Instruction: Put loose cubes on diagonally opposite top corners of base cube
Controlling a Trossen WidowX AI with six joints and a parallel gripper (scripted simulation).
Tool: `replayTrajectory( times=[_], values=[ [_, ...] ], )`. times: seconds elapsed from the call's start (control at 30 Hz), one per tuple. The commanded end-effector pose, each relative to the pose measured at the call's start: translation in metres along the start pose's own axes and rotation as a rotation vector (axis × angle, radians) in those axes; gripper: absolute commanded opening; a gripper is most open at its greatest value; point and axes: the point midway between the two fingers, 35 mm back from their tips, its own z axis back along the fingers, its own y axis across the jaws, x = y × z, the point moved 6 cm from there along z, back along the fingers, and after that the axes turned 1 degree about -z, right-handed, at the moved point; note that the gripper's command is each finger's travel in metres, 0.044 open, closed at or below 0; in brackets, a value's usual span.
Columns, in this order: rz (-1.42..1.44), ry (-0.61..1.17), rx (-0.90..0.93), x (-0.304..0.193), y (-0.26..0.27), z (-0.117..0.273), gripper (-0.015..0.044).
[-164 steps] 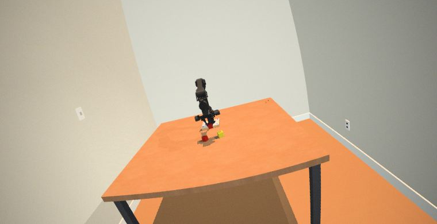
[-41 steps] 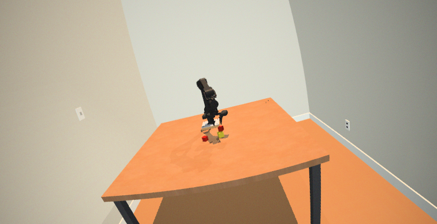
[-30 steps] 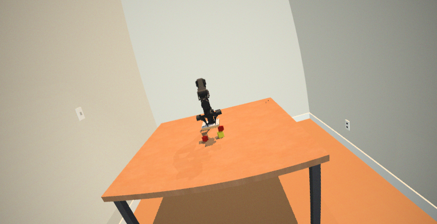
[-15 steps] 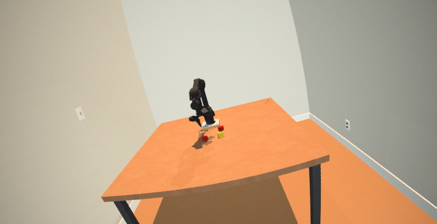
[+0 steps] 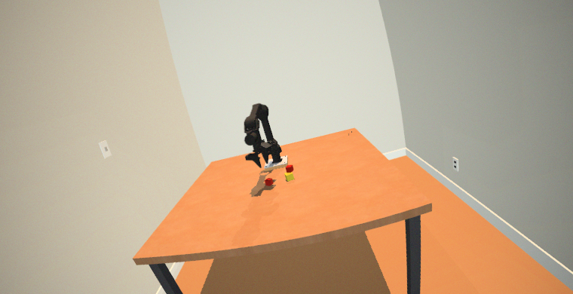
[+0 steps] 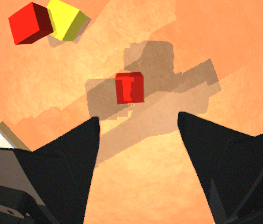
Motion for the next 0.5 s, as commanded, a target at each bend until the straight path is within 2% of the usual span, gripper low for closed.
replayTrajectory(
  times=[0.0,0.13,0.47],
  values=[
    [0.009,0.011,0.008,-0.001,0.0,-0.027,0.0265],
    [0.009,0.011,0.008,-0.002,0.002,-0.053,0.0265],
    [0.009,0.011,0.008,-0.003,0.002,-0.069,0.0265]
  ],
)
